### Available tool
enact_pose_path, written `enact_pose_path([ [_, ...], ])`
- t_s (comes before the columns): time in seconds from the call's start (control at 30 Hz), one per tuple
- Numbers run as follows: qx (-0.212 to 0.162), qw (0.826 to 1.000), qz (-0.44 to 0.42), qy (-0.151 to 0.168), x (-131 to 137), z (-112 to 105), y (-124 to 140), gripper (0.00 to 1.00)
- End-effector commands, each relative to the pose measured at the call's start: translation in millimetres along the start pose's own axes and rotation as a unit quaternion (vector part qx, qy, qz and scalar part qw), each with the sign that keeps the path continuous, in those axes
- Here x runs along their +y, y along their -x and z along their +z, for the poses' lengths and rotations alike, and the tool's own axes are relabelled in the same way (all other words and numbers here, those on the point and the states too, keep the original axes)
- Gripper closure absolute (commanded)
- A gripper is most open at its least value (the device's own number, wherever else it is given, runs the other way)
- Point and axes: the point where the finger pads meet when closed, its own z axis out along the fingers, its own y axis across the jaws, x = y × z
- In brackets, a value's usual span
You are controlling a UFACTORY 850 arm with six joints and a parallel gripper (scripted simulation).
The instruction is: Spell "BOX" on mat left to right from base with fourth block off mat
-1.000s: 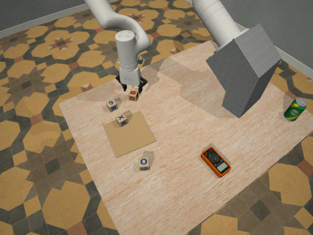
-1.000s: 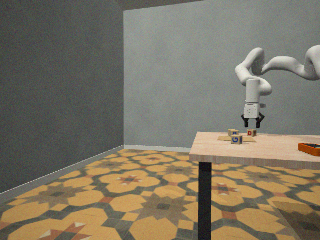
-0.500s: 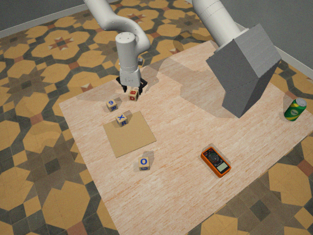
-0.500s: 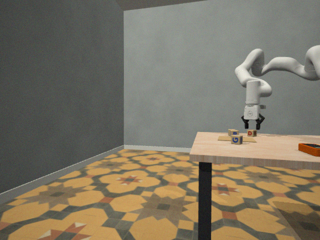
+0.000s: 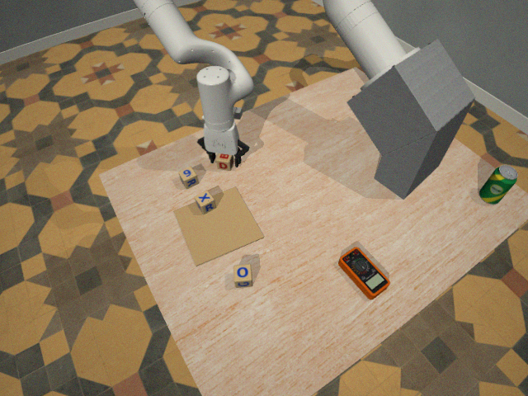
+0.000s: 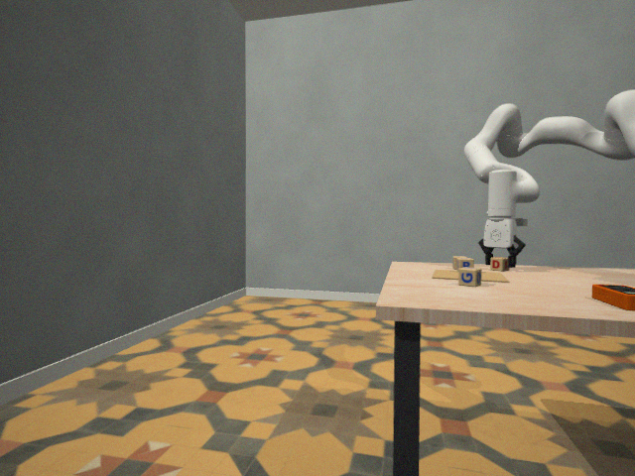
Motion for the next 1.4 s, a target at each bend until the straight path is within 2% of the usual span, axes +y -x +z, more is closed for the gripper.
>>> enact_pose_path([
  [0.0,0.000,1.000,0.000,0.000,-0.4,7.3,0.5,0.13],
  [1.23,0.000,1.000,0.000,0.000,-0.4,7.8,0.5,0.13],
  [1.27,0.000,1.000,0.000,0.000,-0.4,7.8,0.5,0.35],
  [1.37,0.000,1.000,0.000,0.000,-0.4,7.8,0.5,0.35],
])
